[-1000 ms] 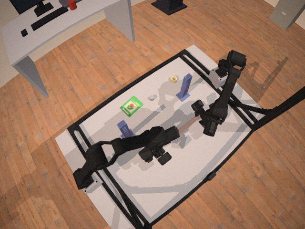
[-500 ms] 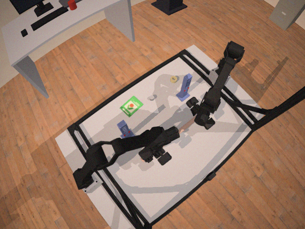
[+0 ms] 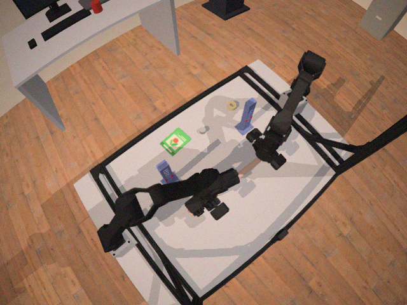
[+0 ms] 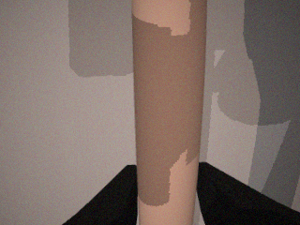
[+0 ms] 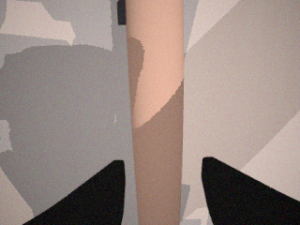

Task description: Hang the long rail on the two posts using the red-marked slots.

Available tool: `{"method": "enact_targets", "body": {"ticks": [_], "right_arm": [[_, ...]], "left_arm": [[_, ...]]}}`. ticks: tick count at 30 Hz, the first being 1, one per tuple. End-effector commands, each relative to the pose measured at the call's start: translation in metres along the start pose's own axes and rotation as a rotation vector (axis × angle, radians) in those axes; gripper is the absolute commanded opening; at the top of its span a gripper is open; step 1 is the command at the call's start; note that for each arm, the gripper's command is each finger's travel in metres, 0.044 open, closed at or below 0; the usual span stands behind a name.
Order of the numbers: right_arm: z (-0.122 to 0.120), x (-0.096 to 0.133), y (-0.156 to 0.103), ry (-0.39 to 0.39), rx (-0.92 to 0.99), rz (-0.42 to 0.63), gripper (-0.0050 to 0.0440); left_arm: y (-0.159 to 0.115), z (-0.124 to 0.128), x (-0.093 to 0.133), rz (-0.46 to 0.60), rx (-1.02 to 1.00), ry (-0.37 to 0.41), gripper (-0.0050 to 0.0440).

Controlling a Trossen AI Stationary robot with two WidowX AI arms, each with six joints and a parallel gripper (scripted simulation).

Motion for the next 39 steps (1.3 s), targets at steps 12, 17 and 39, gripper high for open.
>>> {"method": "enact_targets", "body": {"ticks": [12, 17, 39], "right_arm": [[0.002, -0.023, 0.006, 0.000, 0.004, -0.011, 0.0160], [0.002, -0.029, 0.006, 0.000, 0.004, -0.011, 0.0160], [0.002, -0.029, 0.005, 0.000, 0.004, -0.011, 0.0000]], "left_arm": [[-0.001, -0.001, 0.000, 0.002, 0.002, 0.001, 0.0000], [-0.001, -0.001, 0.000, 0.002, 0.002, 0.001, 0.0000], [-0.001, -0.001, 0.000, 0.002, 0.002, 0.001, 0.0000]]}}
Point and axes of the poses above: on each arm, the point midway between the two fingers, 35 mm back from their tips, its own x axis back along the fingers, its own z axis across the jaws, y = z × x, the point moved 1 cm from there along x, back along the fingers, and after that the axes turned 3 degrees about -x, right-handed, at the moved point
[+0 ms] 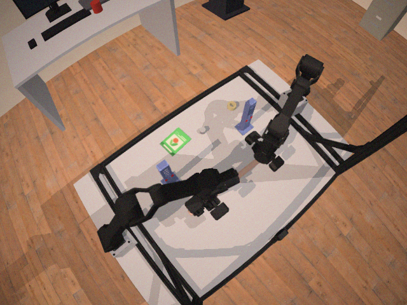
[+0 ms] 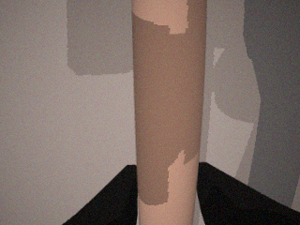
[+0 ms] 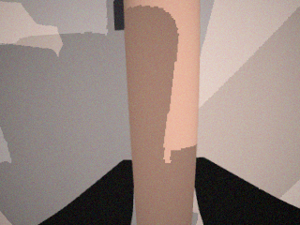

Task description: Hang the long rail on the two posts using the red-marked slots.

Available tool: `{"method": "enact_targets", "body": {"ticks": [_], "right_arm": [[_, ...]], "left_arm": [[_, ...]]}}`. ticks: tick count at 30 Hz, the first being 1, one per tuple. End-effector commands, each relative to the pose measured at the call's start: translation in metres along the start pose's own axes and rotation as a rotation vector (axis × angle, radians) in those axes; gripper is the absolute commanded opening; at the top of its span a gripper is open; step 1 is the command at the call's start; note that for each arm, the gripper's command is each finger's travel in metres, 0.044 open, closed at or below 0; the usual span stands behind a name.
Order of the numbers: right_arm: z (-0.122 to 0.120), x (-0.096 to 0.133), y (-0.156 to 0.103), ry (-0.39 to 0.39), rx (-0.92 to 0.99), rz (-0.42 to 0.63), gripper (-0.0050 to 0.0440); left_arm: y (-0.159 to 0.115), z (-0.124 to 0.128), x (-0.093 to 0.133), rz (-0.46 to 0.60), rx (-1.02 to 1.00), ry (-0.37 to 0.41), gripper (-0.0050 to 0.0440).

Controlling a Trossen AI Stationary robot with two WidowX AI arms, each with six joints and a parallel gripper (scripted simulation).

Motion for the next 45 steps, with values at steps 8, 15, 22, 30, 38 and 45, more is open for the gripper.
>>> {"method": "enact_targets", "body": {"ticks": [8, 15, 22, 30, 38, 45], "right_arm": [[0.000, -0.003, 0.002, 0.000, 0.004, -0.008, 0.0000], [0.000, 0.002, 0.001, 0.001, 0.003, -0.021, 0.0000], [0.001, 0.021, -0.001, 0.003, 0.000, -0.066, 0.0000], [0.001, 0.031, -0.002, 0.004, -0.001, -0.087, 0.0000], [0.001, 0.031, -0.002, 0.004, -0.001, -0.087, 0.0000], [0.001, 0.030, -0.002, 0.004, -0.001, -0.087, 0.0000]], "left_arm": [[-0.001, 0.000, 0.000, 0.002, 0.002, 0.001, 0.0000], [0.000, -0.001, 0.001, 0.016, 0.002, 0.000, 0.0000], [0.000, -0.001, 0.003, 0.064, 0.001, -0.003, 0.0000], [0.001, -0.001, 0.004, 0.087, 0.000, -0.004, 0.0000], [0.001, -0.001, 0.004, 0.087, 0.000, -0.004, 0.0000], [0.001, -0.001, 0.004, 0.087, 0.000, -0.004, 0.0000]]}}
Point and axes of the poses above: on each arm, the point midway between the two fingers, 35 mm back from their tips, its own x axis back along the fingers, its own z axis across the jaws, y = z × x, the point moved 1 cm from there along x, back along the fingers, and after that the axes turned 3 degrees about -x, right-handed, at the moved point
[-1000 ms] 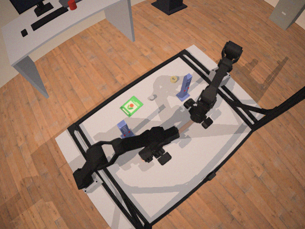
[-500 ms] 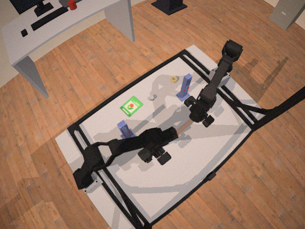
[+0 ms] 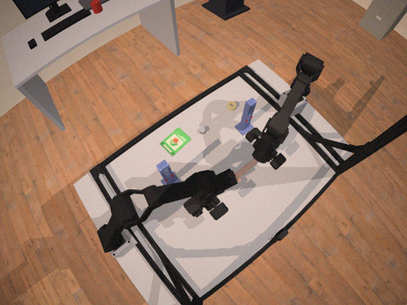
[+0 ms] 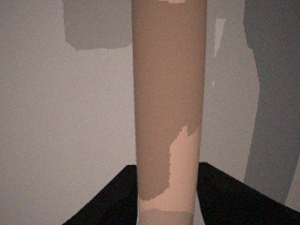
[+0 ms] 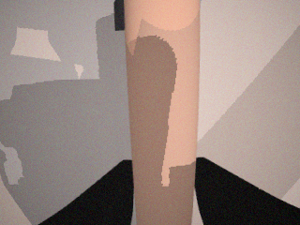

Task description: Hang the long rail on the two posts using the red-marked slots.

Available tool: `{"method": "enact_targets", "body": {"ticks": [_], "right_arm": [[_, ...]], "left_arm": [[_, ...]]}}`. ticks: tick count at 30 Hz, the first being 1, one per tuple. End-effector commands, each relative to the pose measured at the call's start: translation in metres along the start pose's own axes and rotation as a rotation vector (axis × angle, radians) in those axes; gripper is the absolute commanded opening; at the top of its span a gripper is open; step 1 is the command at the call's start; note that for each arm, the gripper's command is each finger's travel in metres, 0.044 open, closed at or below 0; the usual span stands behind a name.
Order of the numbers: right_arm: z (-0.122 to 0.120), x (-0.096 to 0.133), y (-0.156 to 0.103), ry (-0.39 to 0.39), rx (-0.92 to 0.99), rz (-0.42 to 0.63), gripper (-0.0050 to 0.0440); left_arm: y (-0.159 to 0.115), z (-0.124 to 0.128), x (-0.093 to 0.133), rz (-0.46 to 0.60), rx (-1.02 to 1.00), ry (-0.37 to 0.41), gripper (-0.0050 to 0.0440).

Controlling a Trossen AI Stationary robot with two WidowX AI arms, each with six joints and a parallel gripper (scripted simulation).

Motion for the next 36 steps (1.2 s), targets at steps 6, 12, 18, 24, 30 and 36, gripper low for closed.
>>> {"method": "enact_targets", "body": {"ticks": [6, 12, 18, 24, 30, 36], "right_arm": [[0.000, -0.006, 0.000, -0.002, -0.002, 0.004, 0.0000], [0.000, -0.008, 0.000, -0.002, -0.002, 0.003, 0.0000], [-0.001, -0.013, -0.001, -0.002, -0.001, 0.002, 0.0000], [-0.001, -0.017, -0.001, -0.001, -0.001, 0.000, 0.0000], [-0.001, -0.020, -0.001, -0.001, -0.001, -0.001, 0.0000], [-0.001, -0.024, -0.001, -0.001, 0.000, -0.003, 0.0000]], "left_arm": [[0.002, 0.001, -0.006, 0.001, 0.001, 0.002, 0.0000], [0.002, 0.001, -0.009, 0.000, 0.001, 0.002, 0.0000], [0.002, 0.001, -0.013, -0.002, 0.001, 0.002, 0.0000], [0.001, 0.001, -0.018, -0.004, 0.001, 0.002, 0.0000], [0.001, 0.001, -0.020, -0.005, 0.001, 0.002, 0.0000], [0.001, 0.001, -0.025, -0.007, 0.000, 0.002, 0.0000]]}}
Point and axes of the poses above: on each arm, the point midway between the two fingers, 35 mm back from their tips, its own x axis back along the fingers, its own z axis across the jaws, y = z × x, the point moved 1 cm from there along x, back along the fingers, and after that the axes turned 3 degrees about -x, right-handed, at the moved point
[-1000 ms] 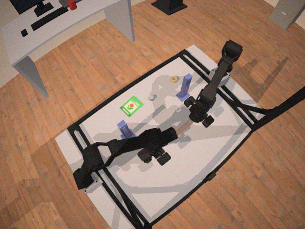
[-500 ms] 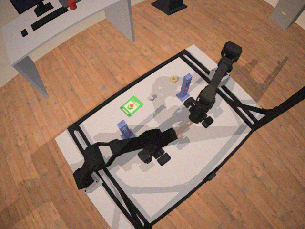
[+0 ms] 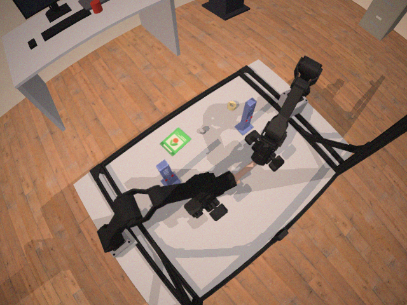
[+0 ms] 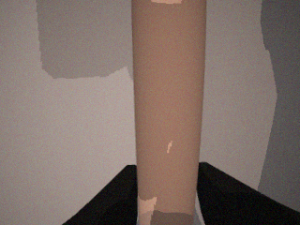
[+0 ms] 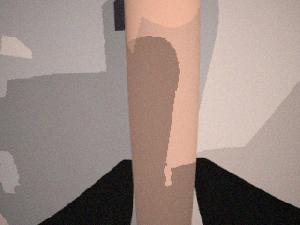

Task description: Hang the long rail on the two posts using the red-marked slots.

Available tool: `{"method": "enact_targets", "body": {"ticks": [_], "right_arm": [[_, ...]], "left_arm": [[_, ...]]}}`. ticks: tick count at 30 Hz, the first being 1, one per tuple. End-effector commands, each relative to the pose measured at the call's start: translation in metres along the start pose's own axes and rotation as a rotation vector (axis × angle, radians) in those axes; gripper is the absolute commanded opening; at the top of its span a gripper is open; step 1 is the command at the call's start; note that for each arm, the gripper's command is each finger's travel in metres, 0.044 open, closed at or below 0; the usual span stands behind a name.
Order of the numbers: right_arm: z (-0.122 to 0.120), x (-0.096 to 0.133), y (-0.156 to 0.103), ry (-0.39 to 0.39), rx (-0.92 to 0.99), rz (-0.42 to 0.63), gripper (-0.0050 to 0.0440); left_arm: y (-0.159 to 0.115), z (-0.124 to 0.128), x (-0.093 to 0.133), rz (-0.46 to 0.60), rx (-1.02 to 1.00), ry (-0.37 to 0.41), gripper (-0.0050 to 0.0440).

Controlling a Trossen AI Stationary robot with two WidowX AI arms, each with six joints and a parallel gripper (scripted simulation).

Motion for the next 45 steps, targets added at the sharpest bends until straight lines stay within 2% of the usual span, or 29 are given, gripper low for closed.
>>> {"method": "enact_targets", "body": {"ticks": [1, 22, 23, 25, 40, 42, 44, 45], "right_arm": [[0.000, -0.004, 0.000, 0.000, -0.001, -0.002, 0.0000], [0.000, -0.017, 0.000, 0.001, 0.000, -0.007, 0.0000], [0.000, -0.012, 0.000, 0.002, 0.000, -0.008, 0.0024], [0.000, -0.012, 0.000, 0.002, 0.000, -0.008, 0.0024], [0.000, -0.012, 0.000, 0.002, 0.000, -0.008, 0.0384], [0.000, -0.012, 0.000, 0.002, 0.000, -0.008, 0.0384], [0.000, -0.012, 0.000, 0.002, 0.000, -0.008, 0.0432], [0.000, -0.012, 0.000, 0.002, 0.000, -0.008, 0.0440]], "left_arm": [[0.000, 0.000, -0.005, -0.003, 0.001, 0.001, 0.0000], [0.000, 0.000, -0.018, -0.008, 0.001, 0.001, 0.0000], [-0.001, 0.000, -0.013, -0.004, 0.000, -0.001, 0.0024], [-0.001, 0.000, -0.013, -0.004, 0.000, -0.001, 0.0024], [-0.001, 0.000, -0.013, -0.004, 0.000, -0.001, 0.0384], [-0.001, 0.000, -0.013, -0.004, 0.000, -0.001, 0.0384], [-0.001, 0.000, -0.013, -0.004, 0.000, -0.001, 0.0432], [-0.001, 0.000, -0.013, -0.004, 0.000, -0.001, 0.0440]]}}
Point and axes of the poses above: on each arm, the point midway between the two fingers, 35 mm back from their tips, its own x axis back along the fingers, its own z axis across the jaws, y = z × x, the point moved 1 cm from there along x, back along the fingers, and after that the axes turned 3 degrees about -x, right-handed, at the moved point
